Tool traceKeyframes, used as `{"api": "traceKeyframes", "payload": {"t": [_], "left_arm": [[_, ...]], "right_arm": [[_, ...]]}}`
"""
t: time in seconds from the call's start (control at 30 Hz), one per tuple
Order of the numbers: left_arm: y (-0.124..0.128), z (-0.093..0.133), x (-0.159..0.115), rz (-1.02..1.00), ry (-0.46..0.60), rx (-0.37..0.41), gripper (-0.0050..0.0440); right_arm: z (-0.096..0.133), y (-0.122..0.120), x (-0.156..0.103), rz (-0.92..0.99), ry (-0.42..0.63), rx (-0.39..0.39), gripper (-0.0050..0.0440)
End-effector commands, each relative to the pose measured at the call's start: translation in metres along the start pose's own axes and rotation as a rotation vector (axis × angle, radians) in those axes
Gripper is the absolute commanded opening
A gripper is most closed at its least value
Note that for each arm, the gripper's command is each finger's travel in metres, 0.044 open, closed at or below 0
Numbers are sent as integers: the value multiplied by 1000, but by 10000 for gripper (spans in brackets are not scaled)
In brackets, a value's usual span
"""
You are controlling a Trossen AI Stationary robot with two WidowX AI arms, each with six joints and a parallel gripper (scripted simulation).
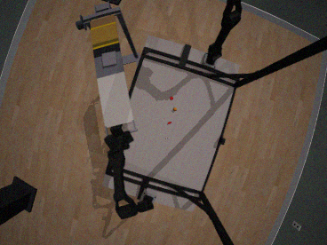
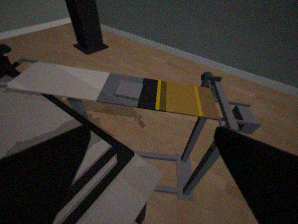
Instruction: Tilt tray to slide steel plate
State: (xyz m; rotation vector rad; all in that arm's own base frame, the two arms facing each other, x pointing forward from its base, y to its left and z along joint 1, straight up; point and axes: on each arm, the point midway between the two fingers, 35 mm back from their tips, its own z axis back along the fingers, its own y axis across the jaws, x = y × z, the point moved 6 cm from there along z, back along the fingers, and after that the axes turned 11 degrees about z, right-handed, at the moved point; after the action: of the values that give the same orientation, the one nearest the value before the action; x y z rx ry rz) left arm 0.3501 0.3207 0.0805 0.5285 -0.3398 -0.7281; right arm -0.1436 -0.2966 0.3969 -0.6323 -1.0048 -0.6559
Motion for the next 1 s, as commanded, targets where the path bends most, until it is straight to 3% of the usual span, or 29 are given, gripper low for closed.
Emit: {"api": "traceKeyframes", "payload": {"t": [0.0,0.97], "left_arm": [[11,15,2,1,-3,30,0],[17,23,3,1,-5,39,0]], "right_arm": [[0,0,0,3,-2,2,440],[0,0,0,3,-2,2,440]]}}
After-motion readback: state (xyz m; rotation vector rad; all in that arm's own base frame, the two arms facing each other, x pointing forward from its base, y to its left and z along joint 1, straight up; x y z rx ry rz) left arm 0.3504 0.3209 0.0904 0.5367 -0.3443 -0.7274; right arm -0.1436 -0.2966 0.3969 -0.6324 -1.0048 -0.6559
